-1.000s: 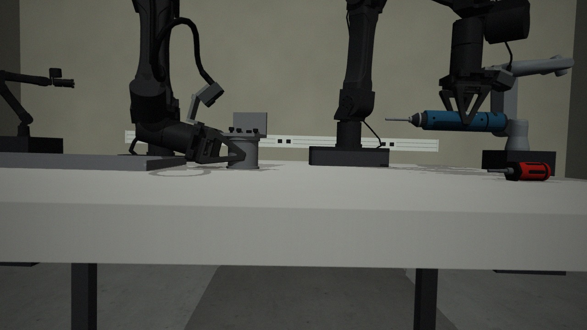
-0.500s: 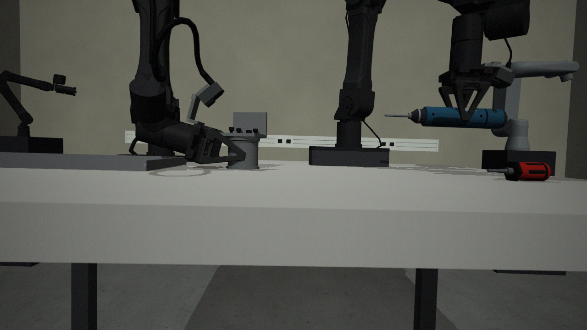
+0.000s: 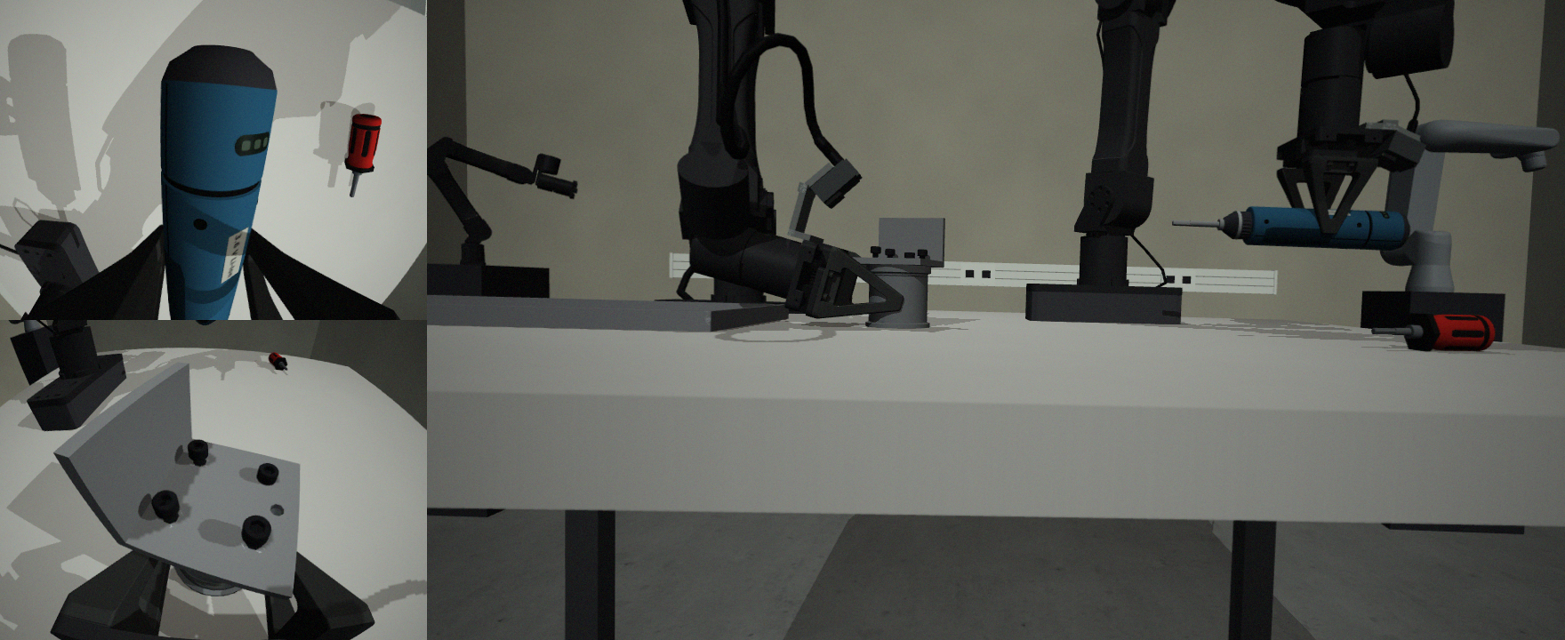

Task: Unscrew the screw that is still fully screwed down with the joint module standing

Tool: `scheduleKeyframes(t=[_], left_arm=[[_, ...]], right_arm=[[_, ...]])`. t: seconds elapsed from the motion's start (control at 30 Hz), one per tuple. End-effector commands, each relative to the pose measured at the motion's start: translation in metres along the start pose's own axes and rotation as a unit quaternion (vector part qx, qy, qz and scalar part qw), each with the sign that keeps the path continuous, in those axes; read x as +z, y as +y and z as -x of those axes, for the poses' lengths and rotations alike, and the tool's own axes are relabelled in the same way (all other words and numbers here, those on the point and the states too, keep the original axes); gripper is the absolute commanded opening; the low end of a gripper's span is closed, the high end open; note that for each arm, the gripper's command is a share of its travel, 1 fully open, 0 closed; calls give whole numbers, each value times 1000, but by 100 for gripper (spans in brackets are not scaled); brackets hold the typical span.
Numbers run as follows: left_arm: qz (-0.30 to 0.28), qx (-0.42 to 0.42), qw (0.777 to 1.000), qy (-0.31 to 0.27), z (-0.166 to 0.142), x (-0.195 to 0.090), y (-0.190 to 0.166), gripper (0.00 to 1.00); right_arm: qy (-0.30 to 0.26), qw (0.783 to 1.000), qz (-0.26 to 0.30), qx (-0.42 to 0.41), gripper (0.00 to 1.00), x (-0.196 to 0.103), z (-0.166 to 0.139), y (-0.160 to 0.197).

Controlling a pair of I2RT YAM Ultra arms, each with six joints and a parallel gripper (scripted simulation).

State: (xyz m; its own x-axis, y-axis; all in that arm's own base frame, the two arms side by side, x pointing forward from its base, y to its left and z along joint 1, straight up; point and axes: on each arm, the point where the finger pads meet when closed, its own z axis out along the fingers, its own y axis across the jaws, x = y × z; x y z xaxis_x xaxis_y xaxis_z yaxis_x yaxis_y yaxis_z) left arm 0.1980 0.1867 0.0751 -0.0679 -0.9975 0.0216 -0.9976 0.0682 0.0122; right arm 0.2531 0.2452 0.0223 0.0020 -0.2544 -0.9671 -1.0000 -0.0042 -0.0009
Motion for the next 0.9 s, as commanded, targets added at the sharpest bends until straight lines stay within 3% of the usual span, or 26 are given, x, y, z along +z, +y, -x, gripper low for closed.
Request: scheduleKeyframes(t=[0.0, 0.87], left_arm=[[-20, 12, 999, -31, 7, -24, -10, 42], [-25, 14, 999, -38, 10, -29, -13, 42]], right_arm=[[-3, 1000, 3, -5, 59, 1, 3, 1], [-3, 1000, 3, -5, 59, 1, 3, 1]])
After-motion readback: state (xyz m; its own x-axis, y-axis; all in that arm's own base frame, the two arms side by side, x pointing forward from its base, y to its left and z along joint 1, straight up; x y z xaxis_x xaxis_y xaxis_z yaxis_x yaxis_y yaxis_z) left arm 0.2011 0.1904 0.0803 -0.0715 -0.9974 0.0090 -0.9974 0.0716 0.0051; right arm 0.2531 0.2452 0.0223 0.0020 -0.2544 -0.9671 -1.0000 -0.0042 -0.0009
